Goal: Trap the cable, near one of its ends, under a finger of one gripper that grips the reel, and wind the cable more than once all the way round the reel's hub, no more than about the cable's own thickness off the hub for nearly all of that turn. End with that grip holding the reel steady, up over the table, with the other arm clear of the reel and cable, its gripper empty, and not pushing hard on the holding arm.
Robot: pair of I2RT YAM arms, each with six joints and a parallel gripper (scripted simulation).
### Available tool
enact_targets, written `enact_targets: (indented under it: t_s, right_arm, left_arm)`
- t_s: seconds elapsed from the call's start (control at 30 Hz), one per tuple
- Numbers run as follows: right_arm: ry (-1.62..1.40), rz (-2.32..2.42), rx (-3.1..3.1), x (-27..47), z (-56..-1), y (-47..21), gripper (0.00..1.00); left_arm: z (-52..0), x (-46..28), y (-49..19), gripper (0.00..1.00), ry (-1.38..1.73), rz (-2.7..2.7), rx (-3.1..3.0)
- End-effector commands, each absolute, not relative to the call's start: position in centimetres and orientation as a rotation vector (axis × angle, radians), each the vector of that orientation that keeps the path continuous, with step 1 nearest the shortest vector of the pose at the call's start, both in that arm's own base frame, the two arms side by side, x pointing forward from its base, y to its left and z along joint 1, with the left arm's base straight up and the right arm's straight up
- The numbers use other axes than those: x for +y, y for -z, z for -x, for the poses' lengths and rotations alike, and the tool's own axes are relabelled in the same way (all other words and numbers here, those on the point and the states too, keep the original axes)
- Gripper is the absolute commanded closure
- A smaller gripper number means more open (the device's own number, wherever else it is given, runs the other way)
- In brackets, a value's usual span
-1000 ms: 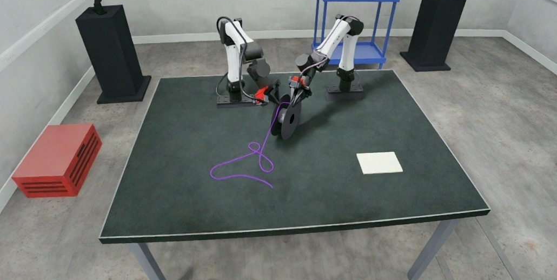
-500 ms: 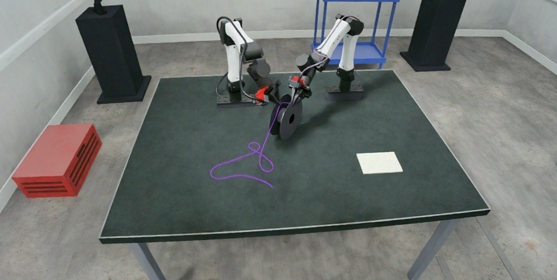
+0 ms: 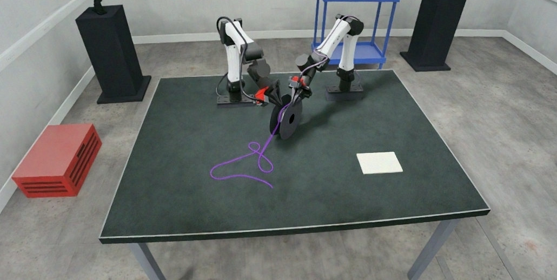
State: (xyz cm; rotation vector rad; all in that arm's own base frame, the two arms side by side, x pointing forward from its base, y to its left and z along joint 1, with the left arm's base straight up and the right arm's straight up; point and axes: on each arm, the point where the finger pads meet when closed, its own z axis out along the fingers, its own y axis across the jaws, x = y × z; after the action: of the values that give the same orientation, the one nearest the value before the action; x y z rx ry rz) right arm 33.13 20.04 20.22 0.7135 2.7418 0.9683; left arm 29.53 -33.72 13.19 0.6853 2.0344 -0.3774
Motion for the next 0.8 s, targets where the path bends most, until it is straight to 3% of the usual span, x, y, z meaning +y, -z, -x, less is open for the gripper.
enact_targets:
  t_s: [0.0,0.3,0.77]
  right_arm:
    - [-0.992,-0.686,2.711,20.3,-32.9,-21.0,0.84]
    - [-0.992,-0.686,2.711,20.3,-32.9,-21.0,0.70]
    - [-0.990,-0.694,2.728,19.0,-35.1,-22.1,0.70]
  left_arm:
    - [-30.2,-33.9,-16.0,1.00,0.402,-0.657,1.978]
    - [-30.2,-33.9,-16.0,1.00,0.402,-0.657,1.978]
    - [-30.2,-33.9,-16.0,1.00,0.402,-0.657,1.978]
